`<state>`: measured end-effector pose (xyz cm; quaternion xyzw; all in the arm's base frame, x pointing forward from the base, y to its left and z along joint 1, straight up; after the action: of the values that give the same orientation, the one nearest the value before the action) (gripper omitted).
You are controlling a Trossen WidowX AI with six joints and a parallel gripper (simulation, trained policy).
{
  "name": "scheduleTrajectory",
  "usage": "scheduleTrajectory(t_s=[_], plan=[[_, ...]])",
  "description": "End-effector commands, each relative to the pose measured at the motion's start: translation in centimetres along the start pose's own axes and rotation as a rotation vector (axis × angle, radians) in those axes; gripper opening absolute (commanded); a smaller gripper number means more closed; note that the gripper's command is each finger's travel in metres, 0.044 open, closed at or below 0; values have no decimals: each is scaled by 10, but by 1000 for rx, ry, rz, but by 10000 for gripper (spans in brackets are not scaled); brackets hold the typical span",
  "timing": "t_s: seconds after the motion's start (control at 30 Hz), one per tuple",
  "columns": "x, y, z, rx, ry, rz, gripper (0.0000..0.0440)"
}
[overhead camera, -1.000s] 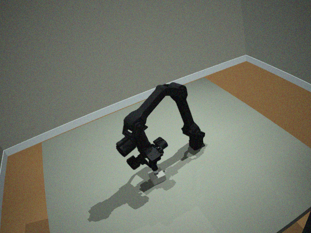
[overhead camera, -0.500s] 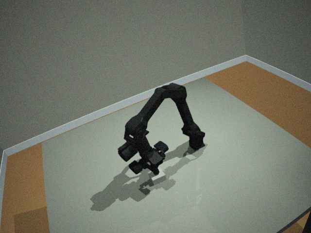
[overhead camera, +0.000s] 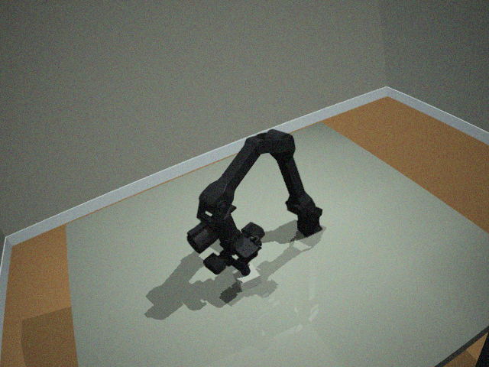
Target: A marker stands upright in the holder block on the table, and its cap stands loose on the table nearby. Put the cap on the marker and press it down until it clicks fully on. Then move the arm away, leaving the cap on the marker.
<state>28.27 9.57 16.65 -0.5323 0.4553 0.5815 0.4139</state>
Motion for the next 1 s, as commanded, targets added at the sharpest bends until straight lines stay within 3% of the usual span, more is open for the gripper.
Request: scheduleTrajectory(t_s=[0.0, 0.97], plan=[[18, 2, -3, -26, 23, 42, 67], [19, 2, -6, -68, 37, 33, 116]])
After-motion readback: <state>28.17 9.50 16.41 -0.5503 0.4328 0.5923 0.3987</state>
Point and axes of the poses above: the point midway between the two fingers, 35 mm back from their tips, its own x axis out along the fingers, its own y axis across the jaws, z = x × y, the point moved 7 cm from there along -x, back along the fingers, and after that the axes turned 3 degrees about x, right-handed, at the moved point
